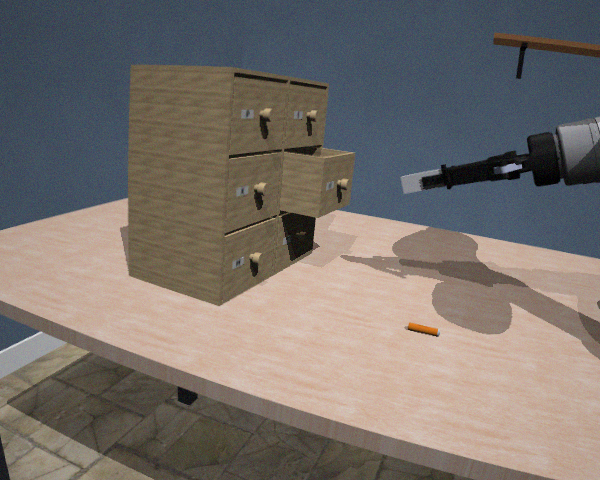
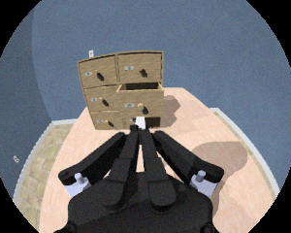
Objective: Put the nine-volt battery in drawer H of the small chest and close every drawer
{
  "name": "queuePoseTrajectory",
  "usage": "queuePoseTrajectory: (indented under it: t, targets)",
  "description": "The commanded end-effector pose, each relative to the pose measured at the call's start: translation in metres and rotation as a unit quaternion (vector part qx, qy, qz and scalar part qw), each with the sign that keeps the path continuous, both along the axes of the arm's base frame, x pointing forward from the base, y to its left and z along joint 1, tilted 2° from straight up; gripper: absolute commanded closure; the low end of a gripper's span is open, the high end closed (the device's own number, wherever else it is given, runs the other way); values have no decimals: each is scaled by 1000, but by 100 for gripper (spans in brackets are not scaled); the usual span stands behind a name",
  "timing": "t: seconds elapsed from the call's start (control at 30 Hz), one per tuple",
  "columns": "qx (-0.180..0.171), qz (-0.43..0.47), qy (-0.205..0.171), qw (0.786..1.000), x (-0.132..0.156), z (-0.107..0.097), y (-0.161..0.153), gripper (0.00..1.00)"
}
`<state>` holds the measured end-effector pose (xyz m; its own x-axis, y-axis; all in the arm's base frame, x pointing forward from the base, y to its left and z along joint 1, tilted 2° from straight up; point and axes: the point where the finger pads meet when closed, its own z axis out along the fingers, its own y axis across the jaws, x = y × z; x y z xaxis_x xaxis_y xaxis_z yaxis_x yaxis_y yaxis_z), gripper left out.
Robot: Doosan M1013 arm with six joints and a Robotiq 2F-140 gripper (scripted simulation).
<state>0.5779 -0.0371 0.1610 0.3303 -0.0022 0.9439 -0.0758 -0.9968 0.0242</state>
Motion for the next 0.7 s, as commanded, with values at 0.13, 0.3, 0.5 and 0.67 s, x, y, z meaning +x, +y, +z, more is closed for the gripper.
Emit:
queuePoseTrajectory:
  t: [0.13,0.3,0.5,0.67]
  targets:
    - [0,0,0,1000,24,-7,-2,100]
    - [0,0,0,1000,37,-11,-3,100]
    - [0,0,0,1000,48,-14,-4,100]
    - [0,0,0,1000,51,-15,-4,100]
